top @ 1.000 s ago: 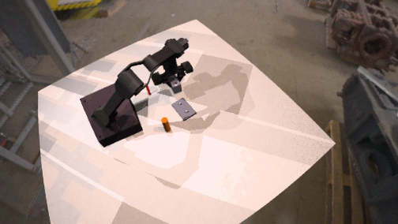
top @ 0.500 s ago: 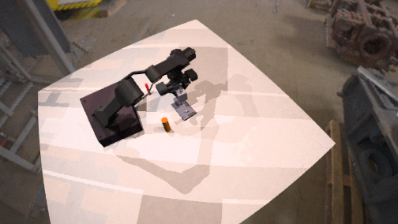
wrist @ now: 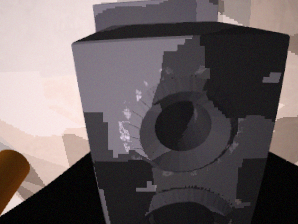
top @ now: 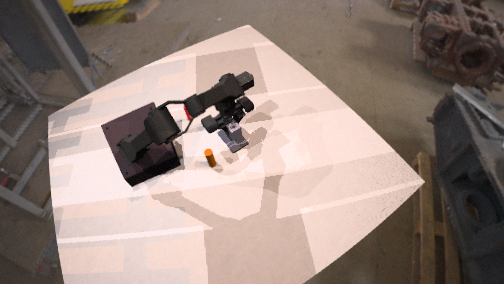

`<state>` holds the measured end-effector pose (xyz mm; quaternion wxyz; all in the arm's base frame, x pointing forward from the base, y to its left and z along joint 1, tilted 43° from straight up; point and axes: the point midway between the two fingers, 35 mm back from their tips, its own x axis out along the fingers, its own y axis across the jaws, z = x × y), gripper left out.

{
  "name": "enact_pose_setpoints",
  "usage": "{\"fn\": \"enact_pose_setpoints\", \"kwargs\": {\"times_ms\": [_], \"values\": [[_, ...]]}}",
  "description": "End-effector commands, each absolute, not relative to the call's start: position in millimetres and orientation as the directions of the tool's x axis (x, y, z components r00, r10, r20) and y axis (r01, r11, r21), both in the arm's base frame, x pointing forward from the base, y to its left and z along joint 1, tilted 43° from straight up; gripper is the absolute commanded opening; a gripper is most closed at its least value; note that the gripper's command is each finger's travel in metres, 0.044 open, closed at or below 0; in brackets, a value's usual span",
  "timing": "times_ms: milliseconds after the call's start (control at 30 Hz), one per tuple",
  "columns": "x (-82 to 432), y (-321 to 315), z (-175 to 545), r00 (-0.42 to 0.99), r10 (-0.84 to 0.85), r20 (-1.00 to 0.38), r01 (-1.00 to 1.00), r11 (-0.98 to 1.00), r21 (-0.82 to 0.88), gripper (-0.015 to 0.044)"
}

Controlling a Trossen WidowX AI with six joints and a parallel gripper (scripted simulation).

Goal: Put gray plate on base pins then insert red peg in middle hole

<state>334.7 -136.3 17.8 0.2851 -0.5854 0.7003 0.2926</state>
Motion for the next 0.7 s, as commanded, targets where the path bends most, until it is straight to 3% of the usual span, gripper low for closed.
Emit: {"fn": "enact_pose_setpoints", "kwargs": {"times_ms": [0,667], "values": [[334.2,-136.4,19.4,-0.146,-0.657,-0.739,-0.988,0.13,0.08,0.0],[334.3,-138.5,18.1,-0.146,-0.657,-0.739,-0.988,0.13,0.08,0.0]]}}
